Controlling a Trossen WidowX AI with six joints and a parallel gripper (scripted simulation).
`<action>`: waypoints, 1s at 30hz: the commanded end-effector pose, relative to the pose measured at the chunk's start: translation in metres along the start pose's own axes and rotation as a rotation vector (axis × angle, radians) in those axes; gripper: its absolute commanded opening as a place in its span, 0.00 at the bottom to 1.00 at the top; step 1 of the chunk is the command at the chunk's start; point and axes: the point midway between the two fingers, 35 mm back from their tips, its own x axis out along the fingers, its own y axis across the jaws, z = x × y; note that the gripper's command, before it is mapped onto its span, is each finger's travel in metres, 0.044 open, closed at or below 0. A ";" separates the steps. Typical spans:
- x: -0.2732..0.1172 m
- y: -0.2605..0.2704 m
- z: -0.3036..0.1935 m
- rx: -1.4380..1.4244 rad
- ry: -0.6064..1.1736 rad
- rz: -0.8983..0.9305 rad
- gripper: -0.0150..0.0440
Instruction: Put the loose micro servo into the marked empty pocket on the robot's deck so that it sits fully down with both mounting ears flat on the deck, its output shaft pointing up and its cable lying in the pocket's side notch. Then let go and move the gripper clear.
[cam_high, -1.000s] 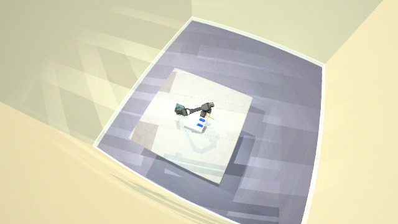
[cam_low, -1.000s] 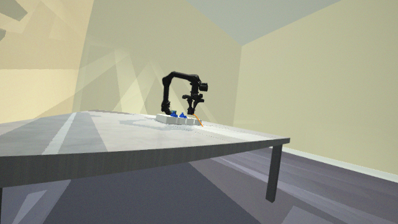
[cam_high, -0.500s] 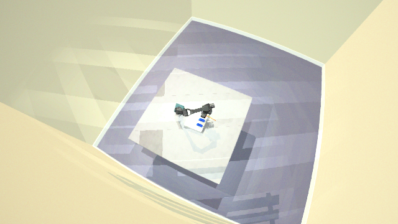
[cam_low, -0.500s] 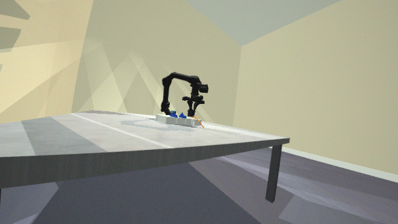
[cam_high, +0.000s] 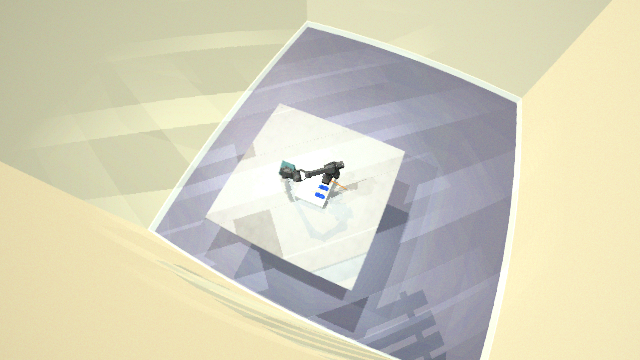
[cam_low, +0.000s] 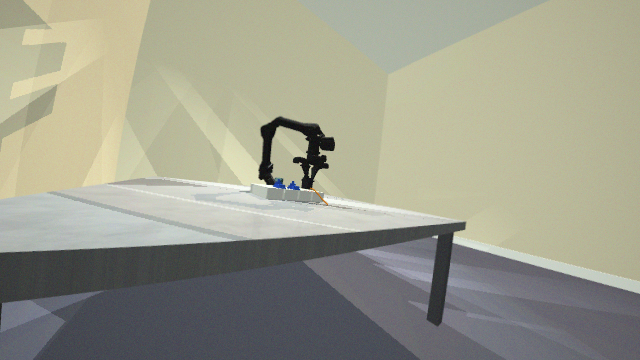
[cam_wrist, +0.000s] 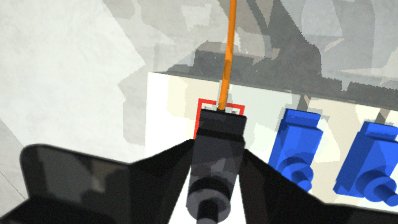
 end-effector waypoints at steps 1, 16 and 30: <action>0.001 -0.001 0.001 -0.004 -0.005 -0.001 0.25; 0.017 -0.001 0.001 -0.004 -0.005 -0.002 0.25; 0.031 -0.001 0.001 -0.004 -0.005 -0.002 0.25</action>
